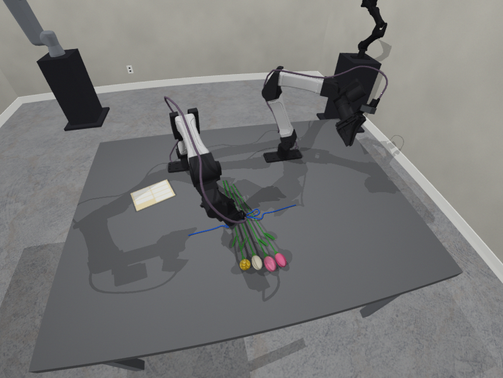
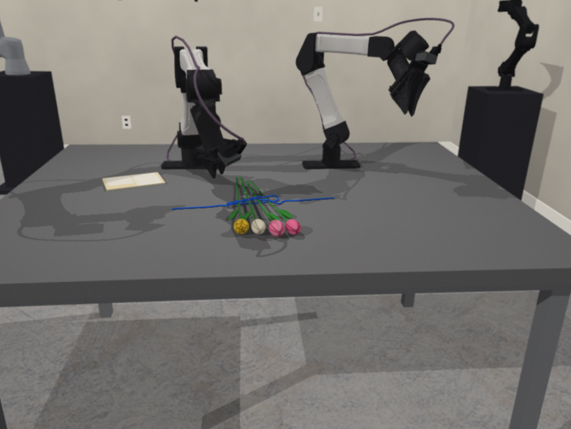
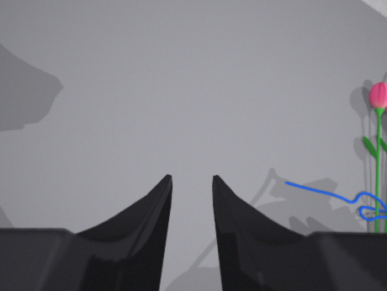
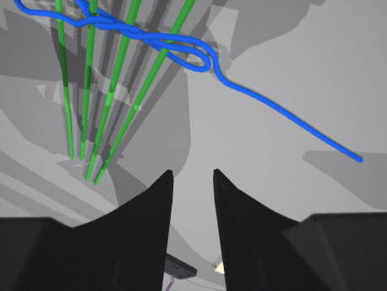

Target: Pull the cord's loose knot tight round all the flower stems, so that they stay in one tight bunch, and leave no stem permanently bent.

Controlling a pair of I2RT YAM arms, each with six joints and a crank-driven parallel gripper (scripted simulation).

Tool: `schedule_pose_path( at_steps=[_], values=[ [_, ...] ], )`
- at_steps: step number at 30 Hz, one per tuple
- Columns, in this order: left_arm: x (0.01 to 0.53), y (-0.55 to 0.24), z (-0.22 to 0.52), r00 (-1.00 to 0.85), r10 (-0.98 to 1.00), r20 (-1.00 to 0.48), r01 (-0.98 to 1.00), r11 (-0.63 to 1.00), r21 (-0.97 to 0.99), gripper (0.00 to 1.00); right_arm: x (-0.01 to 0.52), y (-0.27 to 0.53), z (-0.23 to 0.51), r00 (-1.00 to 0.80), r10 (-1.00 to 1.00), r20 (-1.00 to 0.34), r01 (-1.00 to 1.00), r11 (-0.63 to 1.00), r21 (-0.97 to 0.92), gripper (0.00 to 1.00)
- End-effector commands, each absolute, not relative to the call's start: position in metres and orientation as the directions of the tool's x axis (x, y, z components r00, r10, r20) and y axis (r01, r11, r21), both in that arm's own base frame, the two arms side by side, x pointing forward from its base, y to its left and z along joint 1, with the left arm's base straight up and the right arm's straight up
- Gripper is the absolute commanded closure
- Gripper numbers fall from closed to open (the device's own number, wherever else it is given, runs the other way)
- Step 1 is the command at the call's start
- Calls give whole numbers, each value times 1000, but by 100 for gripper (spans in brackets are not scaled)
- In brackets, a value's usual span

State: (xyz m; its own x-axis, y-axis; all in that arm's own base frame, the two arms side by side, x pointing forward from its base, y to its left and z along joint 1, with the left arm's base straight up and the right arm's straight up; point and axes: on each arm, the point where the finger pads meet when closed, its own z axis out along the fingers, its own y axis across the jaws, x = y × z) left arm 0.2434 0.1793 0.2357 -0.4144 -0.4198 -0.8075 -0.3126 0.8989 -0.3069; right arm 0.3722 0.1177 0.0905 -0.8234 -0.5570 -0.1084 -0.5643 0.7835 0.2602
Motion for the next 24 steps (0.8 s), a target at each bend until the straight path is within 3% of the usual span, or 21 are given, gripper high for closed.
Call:
schedule_pose_path(
  at_steps=[1,4,6,11,21,24],
  values=[
    [266,130,237,-505,-366,-782,-63,919,-389,73,376,111,97,-951,-293,-95,-307,928,213,73],
    [282,104,234,-546,-304,-781,86,907,-412,73,376,107,93,-988,-143,-64,-153,967,203,73],
    [282,104,234,-546,-304,-781,86,907,-412,73,376,107,93,-988,-143,-64,-153,967,203,73],
    [313,64,223,-583,-140,-800,318,867,-384,73,378,101,84,-992,127,-21,121,977,178,73],
    [351,-4,172,-629,201,-751,579,766,-279,73,385,89,69,-835,550,19,548,828,122,73],
    [354,-8,164,-631,247,-735,597,761,-256,73,387,89,67,-801,599,19,596,794,116,73]
  ],
)
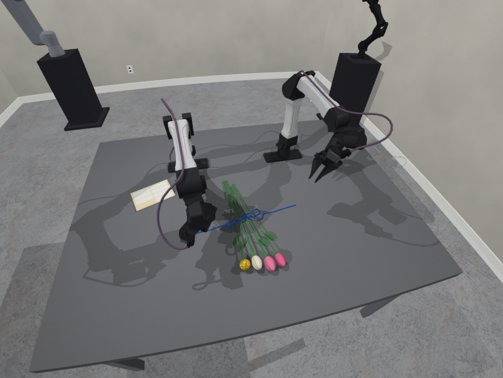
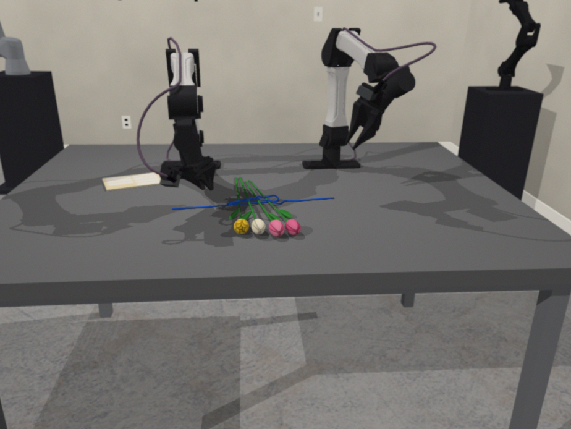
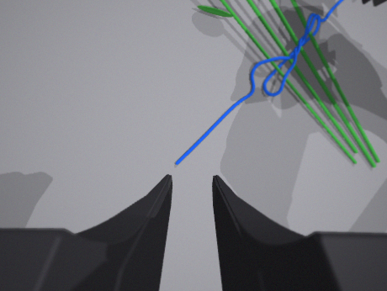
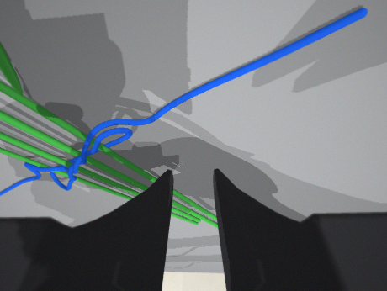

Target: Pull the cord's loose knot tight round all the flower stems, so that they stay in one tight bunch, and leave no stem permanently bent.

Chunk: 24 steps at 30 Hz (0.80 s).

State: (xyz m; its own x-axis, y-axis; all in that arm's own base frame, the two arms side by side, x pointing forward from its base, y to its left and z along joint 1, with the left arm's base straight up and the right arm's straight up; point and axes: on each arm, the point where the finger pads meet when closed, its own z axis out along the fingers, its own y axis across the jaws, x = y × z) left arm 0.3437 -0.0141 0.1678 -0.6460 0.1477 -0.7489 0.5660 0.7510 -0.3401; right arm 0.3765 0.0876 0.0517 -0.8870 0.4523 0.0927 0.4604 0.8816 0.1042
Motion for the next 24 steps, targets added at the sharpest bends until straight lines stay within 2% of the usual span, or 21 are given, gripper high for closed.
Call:
schedule_pose_path(
  at_steps=[1,8,14,16,24],
  values=[
    [356,-14,155,-630,299,-716,620,749,-233,73,389,86,65,-758,652,19,650,752,109,73],
    [360,-49,98,-576,636,-514,775,625,-94,73,399,71,50,-454,891,11,889,452,70,73],
    [354,-69,64,-435,854,-284,892,452,-5,73,406,57,40,-212,977,-6,976,212,55,73],
    [354,-69,64,-435,854,-284,892,452,-5,73,406,57,40,-212,977,-6,976,212,55,73],
    [345,-95,38,-218,974,-56,975,219,24,73,405,48,34,-105,994,-13,994,106,40,73]
  ],
)
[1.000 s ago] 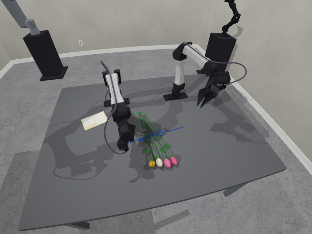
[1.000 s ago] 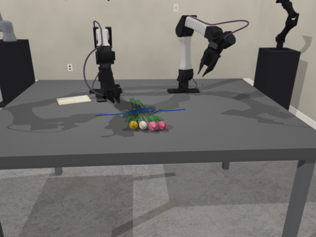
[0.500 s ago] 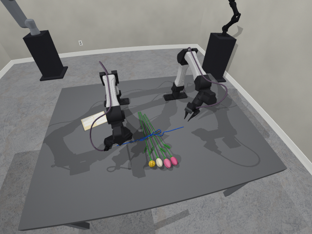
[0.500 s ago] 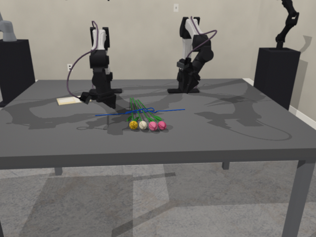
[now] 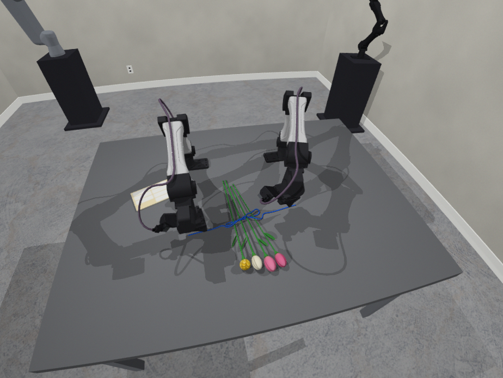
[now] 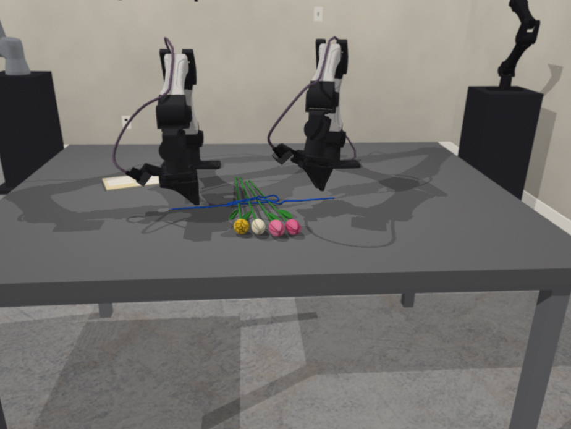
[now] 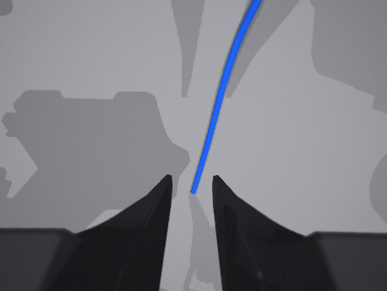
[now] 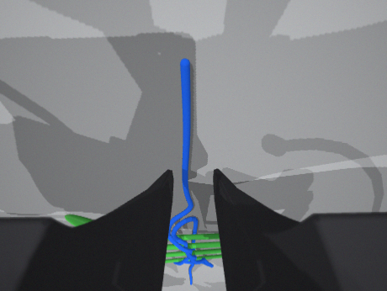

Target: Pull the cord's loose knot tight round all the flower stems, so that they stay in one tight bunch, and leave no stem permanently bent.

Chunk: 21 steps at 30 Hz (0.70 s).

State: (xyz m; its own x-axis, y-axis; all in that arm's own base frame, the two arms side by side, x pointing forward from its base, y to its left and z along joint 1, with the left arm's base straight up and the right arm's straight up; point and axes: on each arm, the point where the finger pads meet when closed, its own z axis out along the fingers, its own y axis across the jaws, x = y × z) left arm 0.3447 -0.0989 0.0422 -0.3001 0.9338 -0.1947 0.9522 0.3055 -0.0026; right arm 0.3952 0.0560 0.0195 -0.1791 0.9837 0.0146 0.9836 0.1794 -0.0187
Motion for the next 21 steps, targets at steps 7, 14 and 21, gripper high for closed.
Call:
schedule_pose_path(
  at_steps=[7,14,21],
  values=[
    [342,-110,19,-131,991,9,991,131,15,73,403,49,35,-116,993,-4,993,116,33,73],
    [334,-109,10,-143,990,7,990,143,-12,73,403,49,28,-112,994,-7,993,112,23,73],
    [336,-110,-2,-143,990,3,990,143,-4,73,403,47,4,-115,993,-2,993,115,-6,73]
  ],
)
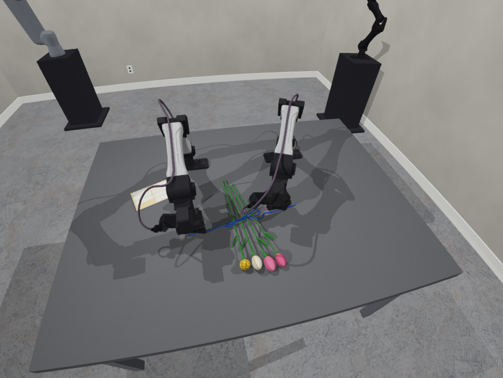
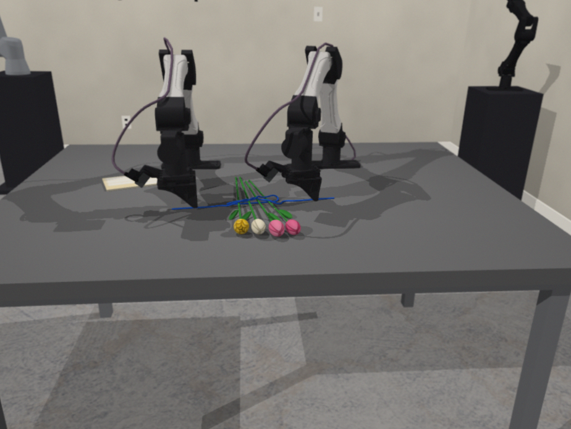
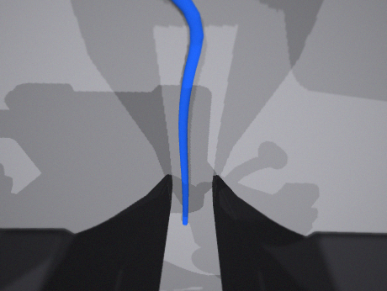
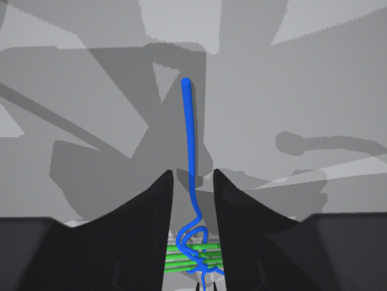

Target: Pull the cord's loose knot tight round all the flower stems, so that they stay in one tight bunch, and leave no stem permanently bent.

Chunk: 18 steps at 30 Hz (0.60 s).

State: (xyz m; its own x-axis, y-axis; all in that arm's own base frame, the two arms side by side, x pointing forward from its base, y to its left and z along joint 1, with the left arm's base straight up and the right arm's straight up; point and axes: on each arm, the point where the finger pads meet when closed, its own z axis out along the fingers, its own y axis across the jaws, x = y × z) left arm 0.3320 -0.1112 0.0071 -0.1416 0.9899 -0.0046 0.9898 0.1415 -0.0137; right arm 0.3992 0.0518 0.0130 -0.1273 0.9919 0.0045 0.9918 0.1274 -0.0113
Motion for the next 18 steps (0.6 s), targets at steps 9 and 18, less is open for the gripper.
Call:
schedule_pose_path(
  at_steps=[9,18],
  values=[
    [346,-108,0,-140,990,-3,990,140,4,73,402,47,-6,-116,993,-3,993,116,-8,73],
    [340,-109,2,-143,990,-8,990,143,12,98,403,47,-4,-112,994,-5,994,112,-11,81]
  ],
)
